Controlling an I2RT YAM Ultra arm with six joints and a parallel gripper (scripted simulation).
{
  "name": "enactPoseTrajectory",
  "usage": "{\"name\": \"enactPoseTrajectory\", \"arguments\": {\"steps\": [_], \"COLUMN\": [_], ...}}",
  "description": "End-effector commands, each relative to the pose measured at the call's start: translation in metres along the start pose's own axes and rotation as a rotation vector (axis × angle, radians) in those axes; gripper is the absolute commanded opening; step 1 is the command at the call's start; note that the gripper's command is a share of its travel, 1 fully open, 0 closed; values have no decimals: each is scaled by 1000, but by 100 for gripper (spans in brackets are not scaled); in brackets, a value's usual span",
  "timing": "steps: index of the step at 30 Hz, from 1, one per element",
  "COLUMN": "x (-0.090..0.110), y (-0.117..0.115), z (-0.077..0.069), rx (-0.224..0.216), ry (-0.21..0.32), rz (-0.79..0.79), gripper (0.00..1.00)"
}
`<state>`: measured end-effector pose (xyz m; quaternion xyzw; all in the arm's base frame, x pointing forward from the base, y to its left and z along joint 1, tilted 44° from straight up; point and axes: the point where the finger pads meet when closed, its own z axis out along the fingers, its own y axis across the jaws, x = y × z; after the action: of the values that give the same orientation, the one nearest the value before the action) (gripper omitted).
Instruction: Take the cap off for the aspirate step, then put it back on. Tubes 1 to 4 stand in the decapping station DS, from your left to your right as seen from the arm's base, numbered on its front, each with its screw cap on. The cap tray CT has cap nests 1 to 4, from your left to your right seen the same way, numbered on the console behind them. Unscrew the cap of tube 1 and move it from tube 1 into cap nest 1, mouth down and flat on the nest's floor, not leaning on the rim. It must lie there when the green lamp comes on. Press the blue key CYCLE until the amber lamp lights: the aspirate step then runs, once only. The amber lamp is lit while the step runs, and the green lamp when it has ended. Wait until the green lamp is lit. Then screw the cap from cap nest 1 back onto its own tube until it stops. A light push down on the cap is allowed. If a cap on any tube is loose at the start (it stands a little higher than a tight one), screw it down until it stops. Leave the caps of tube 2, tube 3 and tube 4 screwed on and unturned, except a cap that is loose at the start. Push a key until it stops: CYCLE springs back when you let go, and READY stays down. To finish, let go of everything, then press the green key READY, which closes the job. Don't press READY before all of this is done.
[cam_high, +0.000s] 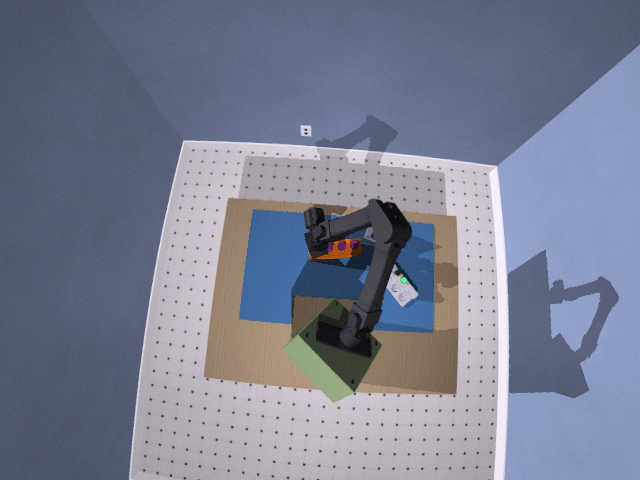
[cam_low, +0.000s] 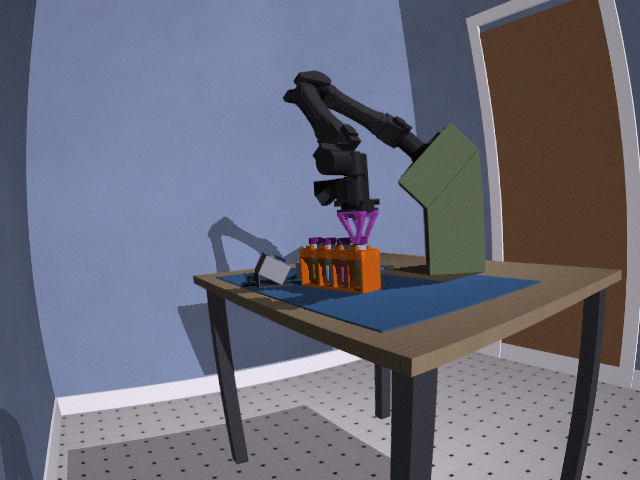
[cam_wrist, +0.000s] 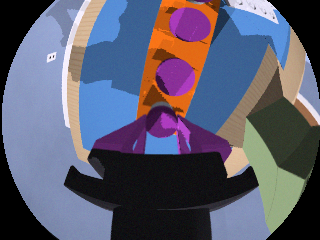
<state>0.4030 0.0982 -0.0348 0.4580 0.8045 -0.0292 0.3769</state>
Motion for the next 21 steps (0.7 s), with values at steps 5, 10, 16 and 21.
{"name": "enactPoseTrajectory", "arguments": {"steps": [5,10,16,21], "x": [1,1,1,1], "y": [4,4,4,4], "z": [-2,-2,-2,-2], "rx": [-9,-9,-9,-9], "ry": [4,4,4,4], "rz": [364,364,364,364], "gripper": [0,0,49,49]}}
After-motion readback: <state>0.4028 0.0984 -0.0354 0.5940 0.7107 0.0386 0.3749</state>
